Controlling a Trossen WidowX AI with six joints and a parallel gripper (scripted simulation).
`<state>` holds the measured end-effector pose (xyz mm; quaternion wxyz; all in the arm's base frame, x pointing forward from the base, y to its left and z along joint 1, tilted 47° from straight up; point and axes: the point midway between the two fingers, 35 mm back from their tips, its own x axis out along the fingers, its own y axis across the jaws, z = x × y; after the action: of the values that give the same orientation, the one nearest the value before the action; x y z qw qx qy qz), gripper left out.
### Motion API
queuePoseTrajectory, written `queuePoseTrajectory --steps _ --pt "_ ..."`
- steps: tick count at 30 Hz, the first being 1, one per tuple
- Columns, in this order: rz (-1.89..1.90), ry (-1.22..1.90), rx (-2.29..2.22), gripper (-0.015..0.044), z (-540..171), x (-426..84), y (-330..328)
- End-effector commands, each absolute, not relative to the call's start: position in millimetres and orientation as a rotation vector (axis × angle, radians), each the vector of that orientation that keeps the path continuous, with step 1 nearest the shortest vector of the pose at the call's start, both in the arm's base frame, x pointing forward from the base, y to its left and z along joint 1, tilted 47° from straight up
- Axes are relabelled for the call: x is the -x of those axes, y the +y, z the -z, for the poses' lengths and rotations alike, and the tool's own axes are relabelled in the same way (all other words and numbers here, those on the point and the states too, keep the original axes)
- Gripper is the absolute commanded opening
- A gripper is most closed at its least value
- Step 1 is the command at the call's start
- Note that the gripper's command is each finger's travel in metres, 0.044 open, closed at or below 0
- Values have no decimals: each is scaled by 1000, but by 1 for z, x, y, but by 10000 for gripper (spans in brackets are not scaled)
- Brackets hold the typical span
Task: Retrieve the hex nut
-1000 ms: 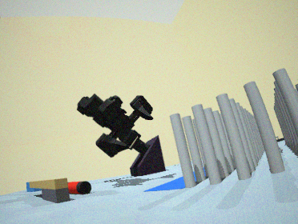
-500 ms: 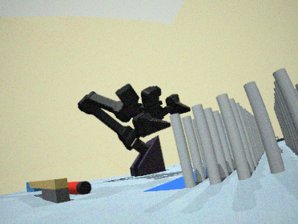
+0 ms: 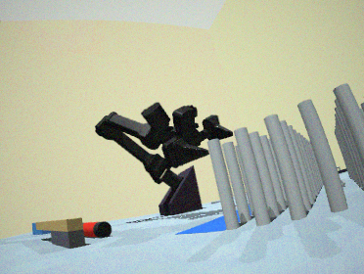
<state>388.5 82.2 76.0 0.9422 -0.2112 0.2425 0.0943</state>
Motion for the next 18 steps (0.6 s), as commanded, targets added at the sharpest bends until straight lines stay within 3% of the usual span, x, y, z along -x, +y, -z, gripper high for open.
queuePoseTrajectory --steps 1,11,18 --pt "-189 494 437 440 -76 -389 81" --pt "-194 501 438 440 -74 -389 84" --pt "-373 752 519 440 -8 -395 176"
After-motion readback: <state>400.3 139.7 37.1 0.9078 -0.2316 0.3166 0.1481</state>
